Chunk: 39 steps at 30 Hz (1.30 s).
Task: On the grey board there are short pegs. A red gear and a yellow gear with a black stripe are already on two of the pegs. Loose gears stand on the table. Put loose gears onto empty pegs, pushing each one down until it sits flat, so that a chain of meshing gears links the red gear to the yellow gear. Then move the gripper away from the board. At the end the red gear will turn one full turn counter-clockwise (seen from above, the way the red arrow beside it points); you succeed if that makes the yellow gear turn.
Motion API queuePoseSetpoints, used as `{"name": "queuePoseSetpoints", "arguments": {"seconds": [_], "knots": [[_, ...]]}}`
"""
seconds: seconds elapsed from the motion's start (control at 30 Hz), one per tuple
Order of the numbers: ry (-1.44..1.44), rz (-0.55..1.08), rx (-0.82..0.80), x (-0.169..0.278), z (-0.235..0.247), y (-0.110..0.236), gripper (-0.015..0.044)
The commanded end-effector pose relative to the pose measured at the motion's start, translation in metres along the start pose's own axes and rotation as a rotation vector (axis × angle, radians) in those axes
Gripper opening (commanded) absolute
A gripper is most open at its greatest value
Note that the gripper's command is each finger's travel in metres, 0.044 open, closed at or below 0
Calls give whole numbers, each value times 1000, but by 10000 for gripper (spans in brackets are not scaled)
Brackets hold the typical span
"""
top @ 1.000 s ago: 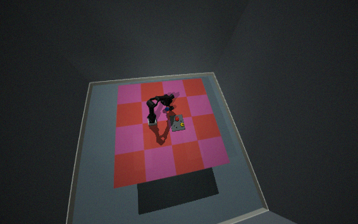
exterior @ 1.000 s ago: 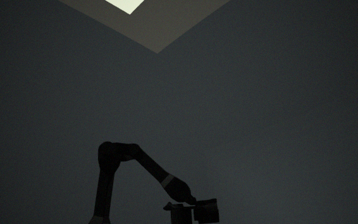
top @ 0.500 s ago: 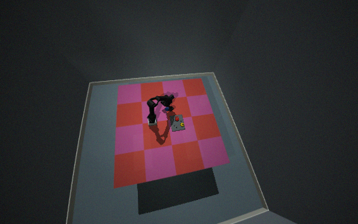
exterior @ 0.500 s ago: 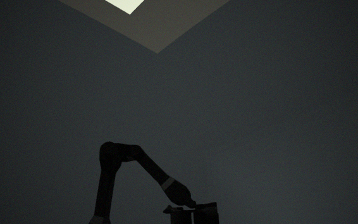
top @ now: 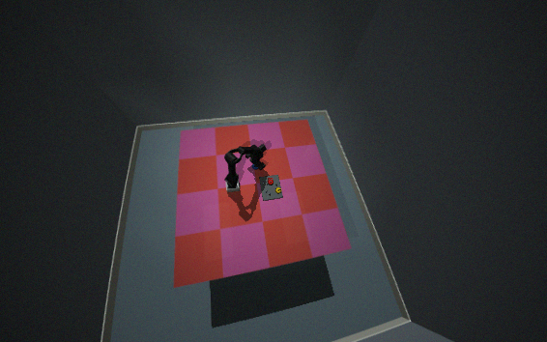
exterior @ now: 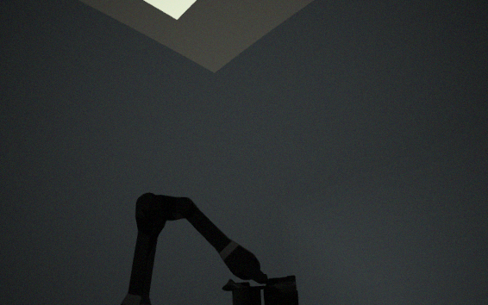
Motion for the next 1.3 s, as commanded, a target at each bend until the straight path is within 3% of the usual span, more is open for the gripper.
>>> {"name": "queuePoseSetpoints", "arguments": {"seconds": [0.0,1.27], "knots": [[4,1,-1,0,0,0,0],[4,-1,-1,-14,-3,83,0]]}}
Point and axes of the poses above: the point midway between the two fingers, 35 mm back from their tips, its own y axis back along the fingers, its own z axis across the jaws, x = y × z, the point moved 6 cm from there along y, back along the fingers
